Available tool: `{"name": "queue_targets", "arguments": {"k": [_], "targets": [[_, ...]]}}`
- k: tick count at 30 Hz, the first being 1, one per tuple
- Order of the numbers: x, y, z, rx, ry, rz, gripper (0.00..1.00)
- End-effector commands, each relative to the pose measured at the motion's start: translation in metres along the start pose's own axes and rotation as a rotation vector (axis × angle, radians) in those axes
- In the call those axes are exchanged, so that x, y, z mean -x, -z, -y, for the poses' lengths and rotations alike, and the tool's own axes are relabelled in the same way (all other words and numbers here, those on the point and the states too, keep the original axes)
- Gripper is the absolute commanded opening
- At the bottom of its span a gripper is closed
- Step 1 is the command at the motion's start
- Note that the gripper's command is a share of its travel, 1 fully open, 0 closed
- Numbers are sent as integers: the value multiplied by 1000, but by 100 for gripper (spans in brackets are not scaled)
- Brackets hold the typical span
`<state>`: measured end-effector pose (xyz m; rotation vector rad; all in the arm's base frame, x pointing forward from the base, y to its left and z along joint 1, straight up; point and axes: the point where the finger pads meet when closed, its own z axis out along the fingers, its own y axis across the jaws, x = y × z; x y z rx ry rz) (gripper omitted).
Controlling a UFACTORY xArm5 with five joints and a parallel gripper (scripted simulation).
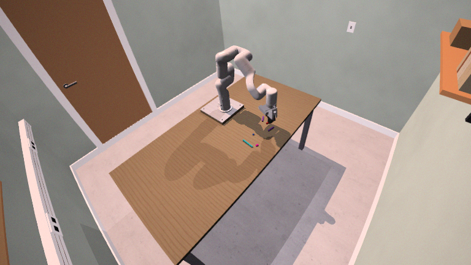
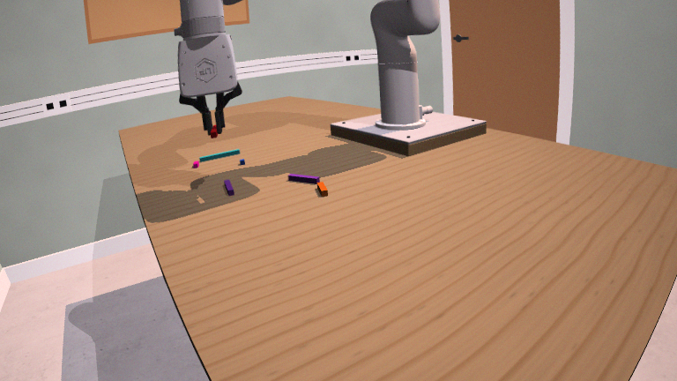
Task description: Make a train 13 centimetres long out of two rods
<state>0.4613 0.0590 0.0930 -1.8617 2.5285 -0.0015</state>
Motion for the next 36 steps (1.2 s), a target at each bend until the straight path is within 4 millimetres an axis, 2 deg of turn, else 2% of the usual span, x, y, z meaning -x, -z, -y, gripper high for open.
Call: {"name": "queue_targets", "arguments": {"k": [1,2,4,5,8,26,36], "targets": [[42,1,-7,-3,78,1,4],[49,1,-9,-2,93,2,4],[49,1,-9,-2,93,2,4],[71,1,-17,-2,135,2,4],[88,1,-23,-2,169,2,4],[88,-2,-24,-2,171,2,4],[88,-33,-23,-2,171,1,4]]}}
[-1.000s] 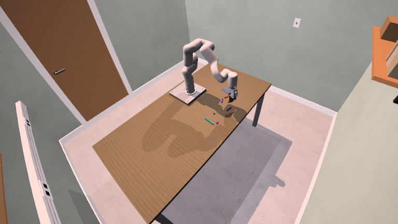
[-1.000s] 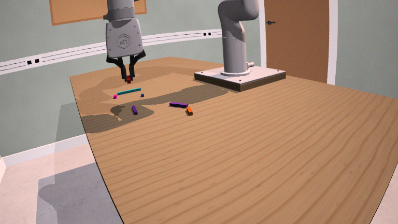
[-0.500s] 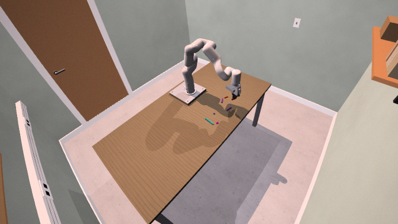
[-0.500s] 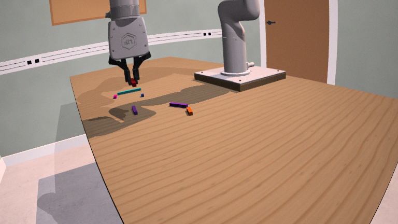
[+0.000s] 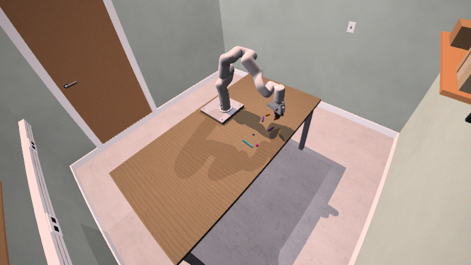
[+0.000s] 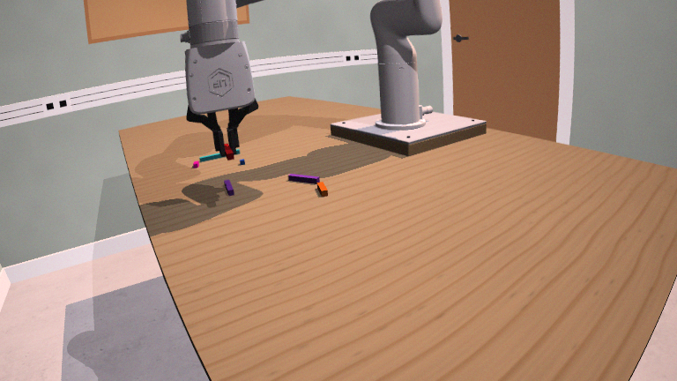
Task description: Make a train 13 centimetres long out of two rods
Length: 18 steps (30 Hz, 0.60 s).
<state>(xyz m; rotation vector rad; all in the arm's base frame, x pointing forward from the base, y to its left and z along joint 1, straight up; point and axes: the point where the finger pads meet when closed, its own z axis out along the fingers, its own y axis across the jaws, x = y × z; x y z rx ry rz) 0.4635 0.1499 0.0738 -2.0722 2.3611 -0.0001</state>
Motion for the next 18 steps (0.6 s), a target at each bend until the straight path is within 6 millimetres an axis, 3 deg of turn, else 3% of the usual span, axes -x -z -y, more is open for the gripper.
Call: {"name": "queue_targets", "arguments": {"k": [1,12,18], "targets": [[1,-14,2,-4,0,2,4],[1,-56,2,-4,0,2,4],[1,-66,2,-4,0,2,4]]}}
